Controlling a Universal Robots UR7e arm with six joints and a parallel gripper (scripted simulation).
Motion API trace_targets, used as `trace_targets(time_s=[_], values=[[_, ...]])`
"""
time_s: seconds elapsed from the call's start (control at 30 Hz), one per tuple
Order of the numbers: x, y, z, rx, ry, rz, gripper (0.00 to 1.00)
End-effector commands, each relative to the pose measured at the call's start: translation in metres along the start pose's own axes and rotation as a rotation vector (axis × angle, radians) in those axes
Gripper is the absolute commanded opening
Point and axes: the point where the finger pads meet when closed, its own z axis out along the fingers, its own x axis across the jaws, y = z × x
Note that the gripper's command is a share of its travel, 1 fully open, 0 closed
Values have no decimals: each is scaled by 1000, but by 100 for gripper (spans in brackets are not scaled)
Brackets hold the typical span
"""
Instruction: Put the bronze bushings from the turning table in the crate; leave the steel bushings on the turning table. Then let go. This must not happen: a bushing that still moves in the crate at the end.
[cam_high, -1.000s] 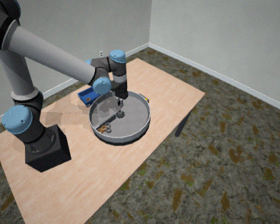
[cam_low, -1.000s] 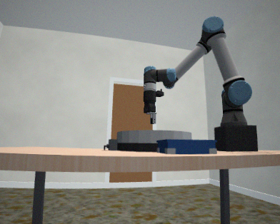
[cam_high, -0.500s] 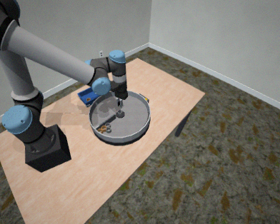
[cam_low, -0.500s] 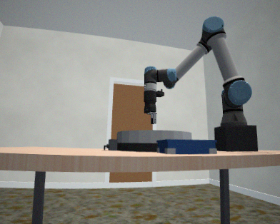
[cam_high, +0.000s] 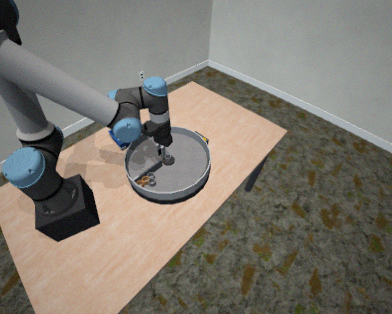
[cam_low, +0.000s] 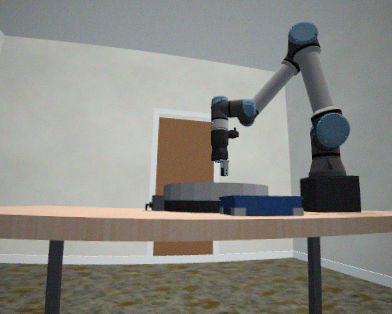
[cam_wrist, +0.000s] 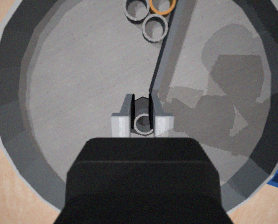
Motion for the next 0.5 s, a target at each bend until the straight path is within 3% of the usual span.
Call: trace_targets(time_s=[0.0,0.1,0.47], values=[[3,-18,2,-1,-1,0,40],[7,-46,7,-1,-1,0,40],[7,-46,7,-1,-1,0,40]])
